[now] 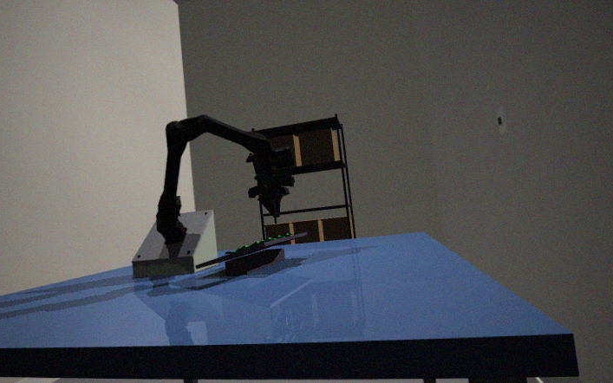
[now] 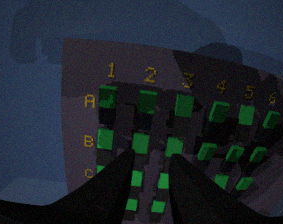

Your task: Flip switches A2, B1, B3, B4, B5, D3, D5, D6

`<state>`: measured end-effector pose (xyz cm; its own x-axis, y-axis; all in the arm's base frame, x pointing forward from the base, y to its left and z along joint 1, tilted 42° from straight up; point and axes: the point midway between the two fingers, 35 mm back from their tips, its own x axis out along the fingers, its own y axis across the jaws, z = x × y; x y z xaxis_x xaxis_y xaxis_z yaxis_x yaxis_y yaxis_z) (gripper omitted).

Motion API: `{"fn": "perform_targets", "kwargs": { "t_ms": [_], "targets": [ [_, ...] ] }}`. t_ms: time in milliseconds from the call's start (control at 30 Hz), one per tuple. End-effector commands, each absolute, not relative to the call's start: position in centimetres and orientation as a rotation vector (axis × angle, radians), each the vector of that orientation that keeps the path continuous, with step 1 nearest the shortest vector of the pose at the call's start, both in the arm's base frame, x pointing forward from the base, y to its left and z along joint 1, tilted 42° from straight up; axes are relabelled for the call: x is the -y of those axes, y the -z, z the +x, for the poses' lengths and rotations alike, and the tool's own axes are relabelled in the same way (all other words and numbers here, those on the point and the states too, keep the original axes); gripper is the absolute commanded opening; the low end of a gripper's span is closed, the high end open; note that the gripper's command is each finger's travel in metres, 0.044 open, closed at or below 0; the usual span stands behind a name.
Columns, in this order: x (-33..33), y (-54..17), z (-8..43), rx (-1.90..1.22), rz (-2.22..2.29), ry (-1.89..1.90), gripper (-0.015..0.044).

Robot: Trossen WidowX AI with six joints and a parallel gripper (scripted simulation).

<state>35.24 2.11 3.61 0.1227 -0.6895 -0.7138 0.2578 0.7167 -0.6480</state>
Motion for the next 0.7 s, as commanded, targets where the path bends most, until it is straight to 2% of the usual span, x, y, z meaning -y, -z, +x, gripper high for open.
{"fn": "perform_targets", "kwargs": {
  "t_ms": [0, 167, 667],
  "targets": [
    [-2.2, -3.6, 36.1, -1.248, -0.412, 0.71, 0.0],
    [0.2, -1.2, 36.7, -1.271, -0.404, 0.719, 0.0],
    [1.4, 0.0, 37.0, -1.271, -0.405, 0.72, 0.0]
  ]
}}
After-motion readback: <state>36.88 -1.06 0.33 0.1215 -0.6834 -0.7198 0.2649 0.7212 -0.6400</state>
